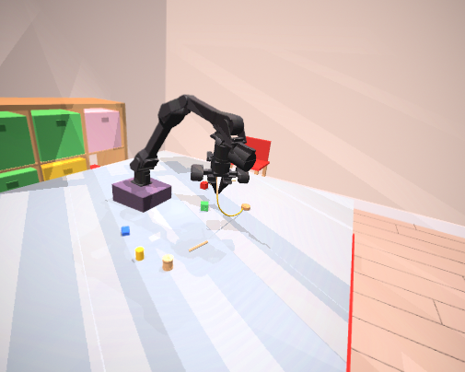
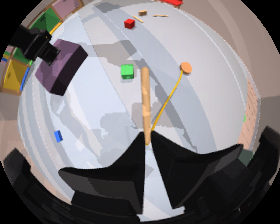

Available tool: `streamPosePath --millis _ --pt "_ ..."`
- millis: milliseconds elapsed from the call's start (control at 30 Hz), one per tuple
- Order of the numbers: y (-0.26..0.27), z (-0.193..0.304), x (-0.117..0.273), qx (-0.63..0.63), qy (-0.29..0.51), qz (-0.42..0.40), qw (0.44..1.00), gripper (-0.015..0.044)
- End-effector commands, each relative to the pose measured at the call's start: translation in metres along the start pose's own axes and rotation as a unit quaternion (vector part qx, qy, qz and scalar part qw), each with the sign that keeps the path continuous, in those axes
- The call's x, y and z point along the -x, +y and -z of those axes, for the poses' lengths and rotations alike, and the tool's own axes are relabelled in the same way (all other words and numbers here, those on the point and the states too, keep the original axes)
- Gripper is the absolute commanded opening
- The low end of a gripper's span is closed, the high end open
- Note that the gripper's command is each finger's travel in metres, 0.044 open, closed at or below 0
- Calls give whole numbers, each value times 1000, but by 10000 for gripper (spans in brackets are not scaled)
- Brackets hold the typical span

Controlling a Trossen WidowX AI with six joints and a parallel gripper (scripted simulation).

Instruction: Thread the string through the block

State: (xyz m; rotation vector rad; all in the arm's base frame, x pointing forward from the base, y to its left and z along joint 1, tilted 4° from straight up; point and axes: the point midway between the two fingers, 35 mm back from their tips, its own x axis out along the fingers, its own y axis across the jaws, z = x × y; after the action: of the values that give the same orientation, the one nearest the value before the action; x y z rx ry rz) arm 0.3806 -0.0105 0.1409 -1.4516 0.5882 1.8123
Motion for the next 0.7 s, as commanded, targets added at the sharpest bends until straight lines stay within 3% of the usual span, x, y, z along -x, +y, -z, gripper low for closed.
streamPosePath --millis 0,667 --pt "0 0 -1 3 4 -1 1000 0" --pt "-6 4 -26 2 47 -5 999 0"
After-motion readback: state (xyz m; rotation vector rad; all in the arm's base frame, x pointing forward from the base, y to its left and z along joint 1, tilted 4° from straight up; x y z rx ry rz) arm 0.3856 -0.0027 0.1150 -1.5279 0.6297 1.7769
